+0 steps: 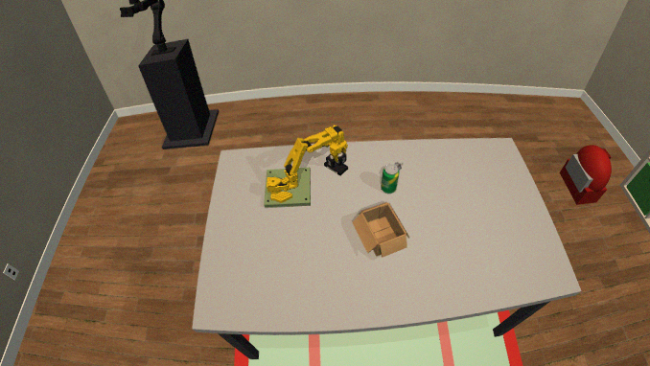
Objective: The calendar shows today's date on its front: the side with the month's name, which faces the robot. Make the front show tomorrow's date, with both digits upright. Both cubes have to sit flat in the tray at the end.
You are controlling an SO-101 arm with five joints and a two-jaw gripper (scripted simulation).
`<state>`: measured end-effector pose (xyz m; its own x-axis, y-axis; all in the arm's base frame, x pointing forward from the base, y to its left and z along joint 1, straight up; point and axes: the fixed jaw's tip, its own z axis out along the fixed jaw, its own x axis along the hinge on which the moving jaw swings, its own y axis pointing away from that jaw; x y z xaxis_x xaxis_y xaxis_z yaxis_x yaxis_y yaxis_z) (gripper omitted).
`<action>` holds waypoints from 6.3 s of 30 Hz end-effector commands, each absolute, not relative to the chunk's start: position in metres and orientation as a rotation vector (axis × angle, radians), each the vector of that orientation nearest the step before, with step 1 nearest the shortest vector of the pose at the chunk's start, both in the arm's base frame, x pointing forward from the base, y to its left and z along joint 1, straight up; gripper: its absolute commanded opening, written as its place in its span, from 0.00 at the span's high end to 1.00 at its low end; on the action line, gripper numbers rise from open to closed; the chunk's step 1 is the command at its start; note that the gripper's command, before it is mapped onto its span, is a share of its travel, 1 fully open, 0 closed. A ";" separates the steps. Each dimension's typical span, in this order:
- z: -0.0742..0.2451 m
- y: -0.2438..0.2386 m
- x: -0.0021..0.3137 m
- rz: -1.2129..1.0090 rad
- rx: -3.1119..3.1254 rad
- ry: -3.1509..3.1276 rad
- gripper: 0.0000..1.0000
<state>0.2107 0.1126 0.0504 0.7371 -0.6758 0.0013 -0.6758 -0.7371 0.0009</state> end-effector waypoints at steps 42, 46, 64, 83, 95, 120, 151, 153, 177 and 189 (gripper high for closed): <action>0.050 0.109 0.212 -0.006 2.923 -1.141 1.00; 0.050 0.109 0.212 -0.006 2.922 -1.141 1.00; 0.044 0.109 0.211 -0.006 2.922 -1.142 1.00; 0.038 0.108 0.210 -0.006 2.922 -1.142 1.00; 0.032 0.108 0.211 -0.006 2.922 -1.141 1.00; 0.025 0.108 0.210 -0.006 2.923 -1.141 1.00; 0.014 0.108 0.210 -0.006 2.923 -1.141 1.00; 0.014 0.108 0.210 -0.006 2.923 -1.141 1.00; 0.005 0.108 0.210 -0.006 2.923 -1.141 1.00; 0.005 0.108 0.210 -0.006 2.923 -1.141 0.95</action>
